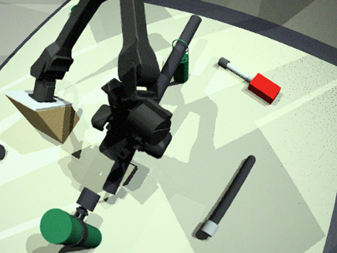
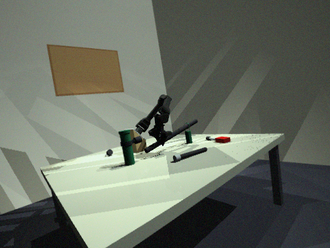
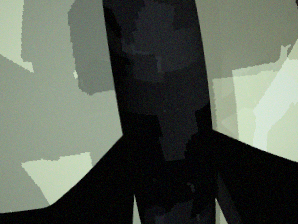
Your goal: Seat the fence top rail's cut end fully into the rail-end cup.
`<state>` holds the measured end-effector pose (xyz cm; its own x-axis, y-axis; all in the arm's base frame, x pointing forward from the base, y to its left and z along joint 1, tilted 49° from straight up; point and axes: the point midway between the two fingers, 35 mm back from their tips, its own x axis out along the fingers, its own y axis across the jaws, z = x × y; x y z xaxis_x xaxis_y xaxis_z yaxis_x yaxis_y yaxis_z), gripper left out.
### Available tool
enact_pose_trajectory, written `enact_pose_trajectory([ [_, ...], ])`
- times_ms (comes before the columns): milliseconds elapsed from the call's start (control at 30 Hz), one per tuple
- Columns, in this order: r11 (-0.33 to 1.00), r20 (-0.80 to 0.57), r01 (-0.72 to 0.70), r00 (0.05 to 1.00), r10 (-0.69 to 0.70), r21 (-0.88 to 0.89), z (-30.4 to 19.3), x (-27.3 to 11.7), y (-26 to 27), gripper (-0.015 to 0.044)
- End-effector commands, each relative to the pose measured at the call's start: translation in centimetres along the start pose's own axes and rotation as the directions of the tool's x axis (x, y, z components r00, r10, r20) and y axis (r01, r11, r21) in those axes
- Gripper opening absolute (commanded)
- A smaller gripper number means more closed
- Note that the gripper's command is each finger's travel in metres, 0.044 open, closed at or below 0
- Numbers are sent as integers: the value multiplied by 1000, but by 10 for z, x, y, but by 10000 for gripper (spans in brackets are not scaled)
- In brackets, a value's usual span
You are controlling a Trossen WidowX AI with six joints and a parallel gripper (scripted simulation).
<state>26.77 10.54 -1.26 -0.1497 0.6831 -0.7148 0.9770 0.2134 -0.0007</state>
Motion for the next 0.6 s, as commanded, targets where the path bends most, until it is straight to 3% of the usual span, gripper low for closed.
enact_pose_trajectory([
  [0, 1000, 83, -21, 996, 21, -9, 6, -25, 5, 0],
  [200, 1000, 193, -14, 981, 13, 3, 12, -57, -1, 0],
  [567, 1000, 171, -9, 985, 7, 9, 9, -52, -3, 0],
])
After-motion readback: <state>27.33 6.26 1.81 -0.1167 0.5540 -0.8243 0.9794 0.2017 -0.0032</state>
